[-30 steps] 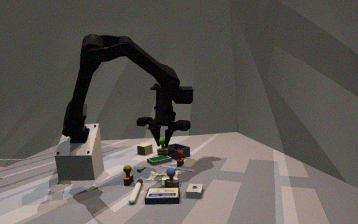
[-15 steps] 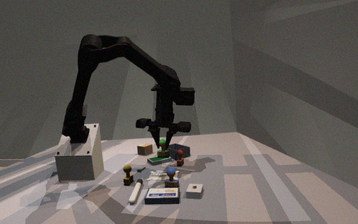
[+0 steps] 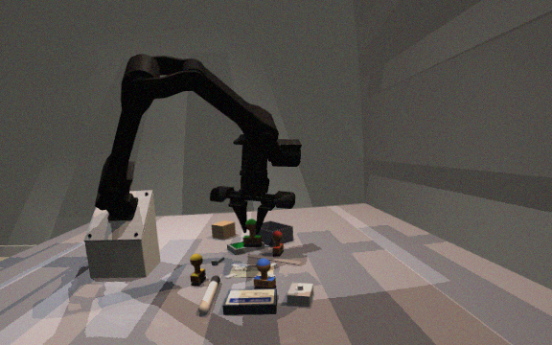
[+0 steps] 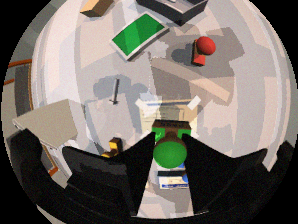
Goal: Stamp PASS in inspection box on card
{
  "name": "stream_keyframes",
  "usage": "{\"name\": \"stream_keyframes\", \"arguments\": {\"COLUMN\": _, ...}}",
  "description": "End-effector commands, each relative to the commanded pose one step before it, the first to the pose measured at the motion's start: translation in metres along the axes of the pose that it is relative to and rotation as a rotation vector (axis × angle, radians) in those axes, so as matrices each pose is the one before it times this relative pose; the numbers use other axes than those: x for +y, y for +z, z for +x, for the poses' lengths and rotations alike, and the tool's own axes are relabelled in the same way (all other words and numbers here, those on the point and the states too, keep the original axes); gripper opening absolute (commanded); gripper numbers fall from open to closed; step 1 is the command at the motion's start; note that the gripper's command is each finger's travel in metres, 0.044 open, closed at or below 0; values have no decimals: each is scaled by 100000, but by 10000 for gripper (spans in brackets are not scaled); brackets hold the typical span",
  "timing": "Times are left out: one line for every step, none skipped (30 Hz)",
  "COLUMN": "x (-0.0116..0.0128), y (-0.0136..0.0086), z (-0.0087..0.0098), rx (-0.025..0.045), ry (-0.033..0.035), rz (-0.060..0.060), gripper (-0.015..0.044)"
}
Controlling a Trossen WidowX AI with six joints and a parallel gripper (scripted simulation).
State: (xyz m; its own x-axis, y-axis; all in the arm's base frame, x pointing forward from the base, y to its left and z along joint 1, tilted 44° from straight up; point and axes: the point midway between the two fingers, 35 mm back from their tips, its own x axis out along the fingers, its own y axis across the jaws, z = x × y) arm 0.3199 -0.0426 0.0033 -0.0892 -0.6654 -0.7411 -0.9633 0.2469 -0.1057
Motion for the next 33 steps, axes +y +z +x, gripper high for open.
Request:
{"name": "stream_keyframes", "arguments": {"x": -30, "y": -100, "z": 366, "rx": 415, "ry": 72, "rz": -331, "gripper": 0}}
{"name": "stream_keyframes", "arguments": {"x": -10, "y": 1, "z": 66, "rx": -8, "ry": 10, "rz": 7, "gripper": 0}}
{"name": "stream_keyframes", "arguments": {"x": -10, "y": 1, "z": 66, "rx": -8, "ry": 10, "rz": 7, "gripper": 0}}
{"name": "stream_keyframes", "arguments": {"x": -10, "y": 1, "z": 66, "rx": -8, "ry": 10, "rz": 7, "gripper": 0}}
{"name": "stream_keyframes", "arguments": {"x": -10, "y": 1, "z": 66, "rx": -8, "ry": 10, "rz": 7, "gripper": 0}}
{"name": "stream_keyframes", "arguments": {"x": -10, "y": 1, "z": 66, "rx": -8, "ry": 10, "rz": 7, "gripper": 0}}
{"name": "stream_keyframes", "arguments": {"x": -10, "y": 1, "z": 66, "rx": -8, "ry": 10, "rz": 7, "gripper": 0}}
{"name": "stream_keyframes", "arguments": {"x": -10, "y": 0, "z": 66, "rx": -8, "ry": 10, "rz": 7, "gripper": 0}}
{"name": "stream_keyframes", "arguments": {"x": -9, "y": 0, "z": 66, "rx": -7, "ry": 10, "rz": 7, "gripper": 0}}
{"name": "stream_keyframes", "arguments": {"x": -9, "y": 0, "z": 66, "rx": -7, "ry": 10, "rz": 7, "gripper": 0}}
{"name": "stream_keyframes", "arguments": {"x": -9, "y": 0, "z": 66, "rx": -7, "ry": 10, "rz": 7, "gripper": 0}}
{"name": "stream_keyframes", "arguments": {"x": -9, "y": 0, "z": 66, "rx": -7, "ry": 10, "rz": 7, "gripper": 0}}
{"name": "stream_keyframes", "arguments": {"x": -9, "y": 0, "z": 66, "rx": -7, "ry": 10, "rz": 7, "gripper": 0}}
{"name": "stream_keyframes", "arguments": {"x": -9, "y": 0, "z": 66, "rx": -7, "ry": 10, "rz": 7, "gripper": 0}}
{"name": "stream_keyframes", "arguments": {"x": -9, "y": 0, "z": 66, "rx": -6, "ry": 10, "rz": 7, "gripper": 0}}
{"name": "stream_keyframes", "arguments": {"x": -9, "y": 0, "z": 66, "rx": -6, "ry": 10, "rz": 7, "gripper": 0}}
{"name": "stream_keyframes", "arguments": {"x": -9, "y": 0, "z": 66, "rx": -6, "ry": 10, "rz": 7, "gripper": 0}}
{"name": "stream_keyframes", "arguments": {"x": -8, "y": -1, "z": 66, "rx": -6, "ry": 10, "rz": 7, "gripper": 0}}
{"name": "stream_keyframes", "arguments": {"x": -8, "y": -1, "z": 66, "rx": -6, "ry": 10, "rz": 7, "gripper": 0}}
{"name": "stream_keyframes", "arguments": {"x": -8, "y": -1, "z": 66, "rx": -6, "ry": 10, "rz": 7, "gripper": 0}}
{"name": "stream_keyframes", "arguments": {"x": -8, "y": -1, "z": 66, "rx": -6, "ry": 9, "rz": 7, "gripper": 0}}
{"name": "stream_keyframes", "arguments": {"x": -8, "y": -1, "z": 66, "rx": -5, "ry": 9, "rz": 7, "gripper": 0}}
{"name": "stream_keyframes", "arguments": {"x": -8, "y": -1, "z": 66, "rx": -5, "ry": 9, "rz": 7, "gripper": 0}}
{"name": "stream_keyframes", "arguments": {"x": -8, "y": -1, "z": 66, "rx": -5, "ry": 9, "rz": 7, "gripper": 0}}
{"name": "stream_keyframes", "arguments": {"x": -8, "y": -1, "z": 66, "rx": -5, "ry": 9, "rz": 7, "gripper": 0}}
{"name": "stream_keyframes", "arguments": {"x": -8, "y": -1, "z": 66, "rx": -5, "ry": 9, "rz": 7, "gripper": 0}}
{"name": "stream_keyframes", "arguments": {"x": -7, "y": -1, "z": 66, "rx": -5, "ry": 9, "rz": 7, "gripper": 0}}
{"name": "stream_keyframes", "arguments": {"x": -7, "y": -1, "z": 66, "rx": -5, "ry": 9, "rz": 7, "gripper": 0}}
{"name": "stream_keyframes", "arguments": {"x": -7, "y": -2, "z": 66, "rx": -4, "ry": 9, "rz": 7, "gripper": 0}}
{"name": "stream_keyframes", "arguments": {"x": -7, "y": -2, "z": 66, "rx": -4, "ry": 9, "rz": 7, "gripper": 0}}
{"name": "stream_keyframes", "arguments": {"x": -7, "y": -2, "z": 66, "rx": -4, "ry": 9, "rz": 7, "gripper": 0}}
{"name": "stream_keyframes", "arguments": {"x": -7, "y": -2, "z": 66, "rx": -4, "ry": 9, "rz": 7, "gripper": 0}}
{"name": "stream_keyframes", "arguments": {"x": -7, "y": -2, "z": 66, "rx": -4, "ry": 9, "rz": 7, "gripper": 0}}
